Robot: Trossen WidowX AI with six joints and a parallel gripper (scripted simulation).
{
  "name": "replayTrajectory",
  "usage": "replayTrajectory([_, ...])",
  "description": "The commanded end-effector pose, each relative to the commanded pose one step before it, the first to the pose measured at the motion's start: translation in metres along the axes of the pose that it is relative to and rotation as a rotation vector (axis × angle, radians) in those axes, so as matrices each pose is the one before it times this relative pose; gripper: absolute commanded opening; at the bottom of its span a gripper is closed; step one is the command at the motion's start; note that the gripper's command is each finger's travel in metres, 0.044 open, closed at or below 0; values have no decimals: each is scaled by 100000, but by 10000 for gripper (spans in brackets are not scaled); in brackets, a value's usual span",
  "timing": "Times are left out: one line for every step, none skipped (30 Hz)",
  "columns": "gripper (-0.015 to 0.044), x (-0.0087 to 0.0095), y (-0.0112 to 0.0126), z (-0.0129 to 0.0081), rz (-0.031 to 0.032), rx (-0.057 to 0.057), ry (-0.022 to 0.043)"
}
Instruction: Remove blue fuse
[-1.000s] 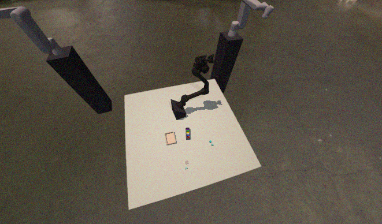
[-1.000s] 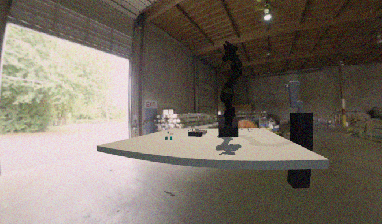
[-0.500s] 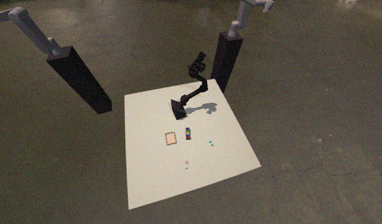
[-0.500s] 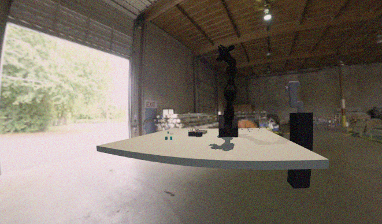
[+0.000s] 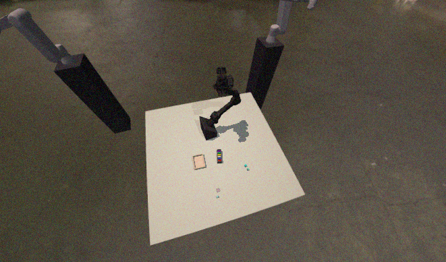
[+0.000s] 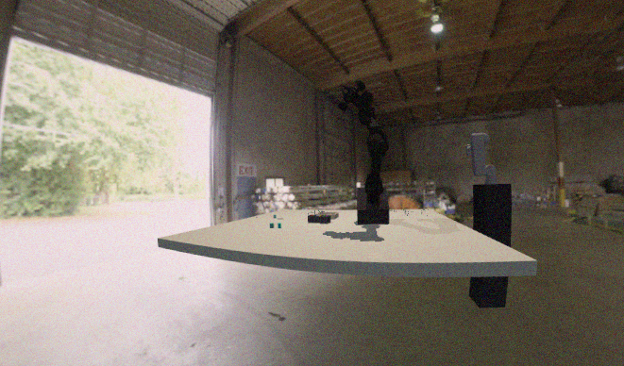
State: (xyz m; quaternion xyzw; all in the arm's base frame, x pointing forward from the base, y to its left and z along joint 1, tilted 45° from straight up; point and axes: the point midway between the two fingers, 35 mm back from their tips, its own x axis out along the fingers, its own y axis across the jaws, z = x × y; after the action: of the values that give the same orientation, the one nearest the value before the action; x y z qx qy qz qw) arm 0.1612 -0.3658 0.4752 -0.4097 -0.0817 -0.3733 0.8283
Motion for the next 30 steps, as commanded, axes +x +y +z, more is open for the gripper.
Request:
replayTrajectory([67, 1638, 4373, -1914, 10373, 10276, 3521])
replayTrajectory([67, 405, 835, -576, 2248, 4584, 1394])
replayTrajectory([67, 382, 746, -568, 2076, 4604, 1428])
replayTrajectory([67, 378, 709, -576, 2006, 4586, 1477])
replayTrajectory([67, 384, 693, -591, 1982, 4559, 1537])
replayTrajectory([67, 391, 679, -606, 1960, 4532, 1600])
replayTrajectory([67, 398, 665, -622, 1937, 4504, 1663])
replayTrajectory([67, 522, 1063, -541, 2632, 4223, 921])
replayTrajectory([67, 541, 1080, -580, 2693, 4283, 1033])
replayTrajectory([67, 502, 898, -646, 2379, 4412, 1463])
replayTrajectory([67, 443, 679, -682, 1958, 4427, 1834])
replayTrajectory([67, 420, 575, -696, 1745, 4387, 1996])
replayTrajectory([67, 426, 557, -709, 1703, 4359, 2059])
replayTrajectory([67, 432, 539, -722, 1658, 4330, 2121])
replayTrajectory([67, 438, 521, -734, 1611, 4303, 2182])
replayTrajectory([67, 444, 502, -746, 1561, 4275, 2242])
replayTrajectory([67, 450, 483, -757, 1507, 4247, 2301])
replayTrajectory([67, 570, 586, -967, 1817, 5306, 2979])
replayTrajectory([67, 780, 761, -1338, 2317, 7145, 4194])
replayTrajectory([67, 812, 715, -1396, 2169, 7216, 4447])
replayTrajectory([67, 828, 648, -1421, 1953, 7134, 4601])
replayTrajectory([67, 792, 542, -1352, 1621, 6614, 4443])
replayTrajectory([67, 701, 414, -1185, 1231, 5675, 3943])
replayTrajectory([67, 753, 391, -1269, 1123, 5973, 4276])
replayTrajectory([67, 790, 350, -1324, 953, 6129, 4514])
replayTrajectory([67, 816, 298, -1357, 744, 6194, 4682])
replayTrajectory([67, 836, 239, -1377, 509, 6211, 4806])
replayTrajectory([67, 848, 176, -1380, 256, 6165, 4867])
replayTrajectory([67, 858, 112, -1376, -5, 6111, 4905])
replayTrajectory([67, 869, 49, -1371, -273, 6068, 4935])
